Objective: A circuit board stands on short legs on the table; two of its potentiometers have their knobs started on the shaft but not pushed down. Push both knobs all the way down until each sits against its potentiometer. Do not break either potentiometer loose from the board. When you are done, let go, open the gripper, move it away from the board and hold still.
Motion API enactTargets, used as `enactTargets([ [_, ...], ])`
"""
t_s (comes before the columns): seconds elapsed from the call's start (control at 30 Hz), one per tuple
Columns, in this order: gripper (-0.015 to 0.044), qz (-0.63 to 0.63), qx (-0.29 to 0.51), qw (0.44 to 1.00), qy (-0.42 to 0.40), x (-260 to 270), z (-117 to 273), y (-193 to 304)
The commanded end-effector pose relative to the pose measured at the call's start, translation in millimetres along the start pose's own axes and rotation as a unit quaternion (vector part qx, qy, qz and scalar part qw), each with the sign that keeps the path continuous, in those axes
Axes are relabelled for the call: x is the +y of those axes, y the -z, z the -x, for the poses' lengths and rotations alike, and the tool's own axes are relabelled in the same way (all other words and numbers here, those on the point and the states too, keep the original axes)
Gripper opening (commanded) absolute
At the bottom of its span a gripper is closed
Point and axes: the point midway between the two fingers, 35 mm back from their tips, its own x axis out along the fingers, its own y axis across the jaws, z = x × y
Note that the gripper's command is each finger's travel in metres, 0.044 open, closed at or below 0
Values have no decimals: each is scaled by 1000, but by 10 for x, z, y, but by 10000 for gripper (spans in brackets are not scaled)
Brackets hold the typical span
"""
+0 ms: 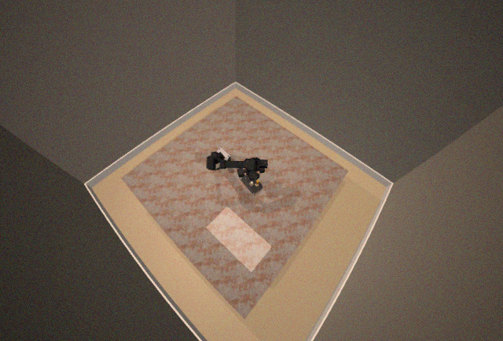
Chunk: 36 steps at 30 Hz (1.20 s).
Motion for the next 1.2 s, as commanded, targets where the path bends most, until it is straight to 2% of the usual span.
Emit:
enactTargets([
  [0.0, 0, 1, -2, 1000, -1, -2, 3, -11],
  [1.17, 0, 1, -2, 1000, -1, -2, -56, -12],
])
